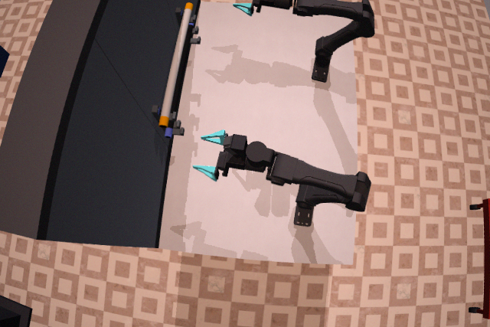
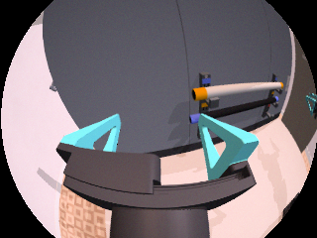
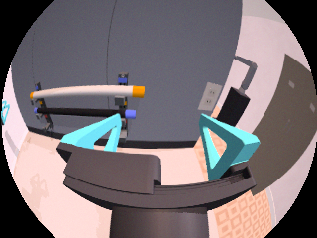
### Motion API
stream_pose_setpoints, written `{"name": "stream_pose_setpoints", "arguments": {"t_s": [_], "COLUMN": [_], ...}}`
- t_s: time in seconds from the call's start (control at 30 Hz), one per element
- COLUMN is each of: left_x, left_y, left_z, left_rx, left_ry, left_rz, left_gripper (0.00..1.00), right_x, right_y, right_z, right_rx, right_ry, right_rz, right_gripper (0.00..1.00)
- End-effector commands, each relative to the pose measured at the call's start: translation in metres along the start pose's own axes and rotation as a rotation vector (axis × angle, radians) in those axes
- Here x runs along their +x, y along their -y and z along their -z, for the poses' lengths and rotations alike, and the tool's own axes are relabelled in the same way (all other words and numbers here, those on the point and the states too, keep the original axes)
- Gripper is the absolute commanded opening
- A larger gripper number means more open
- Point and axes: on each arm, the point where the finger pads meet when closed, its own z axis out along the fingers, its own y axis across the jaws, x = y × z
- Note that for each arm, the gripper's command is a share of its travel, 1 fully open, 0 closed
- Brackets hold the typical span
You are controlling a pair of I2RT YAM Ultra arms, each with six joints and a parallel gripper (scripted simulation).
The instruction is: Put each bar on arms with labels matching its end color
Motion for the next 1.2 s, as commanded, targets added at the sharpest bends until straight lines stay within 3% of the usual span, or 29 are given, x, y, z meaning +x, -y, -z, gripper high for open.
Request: {"name": "stream_pose_setpoints", "arguments": {"t_s": [0.0, 1.17], "left_x": [-0.013, 0.014], "left_y": [0.001, 0.064], "left_z": [0.005, 0.008], "left_rx": [-0.029, -0.059], "left_ry": [0.051, 0.031], "left_rz": [-0.052, -0.463], "left_gripper": [1.00, 1.00], "right_x": [-0.011, 0.019], "right_y": [-0.001, -0.045], "right_z": [0.005, 0.003], "right_rx": [0.016, -0.004], "right_ry": [0.054, 0.085], "right_rz": [0.057, 0.470], "right_gripper": [1.00, 1.00]}}
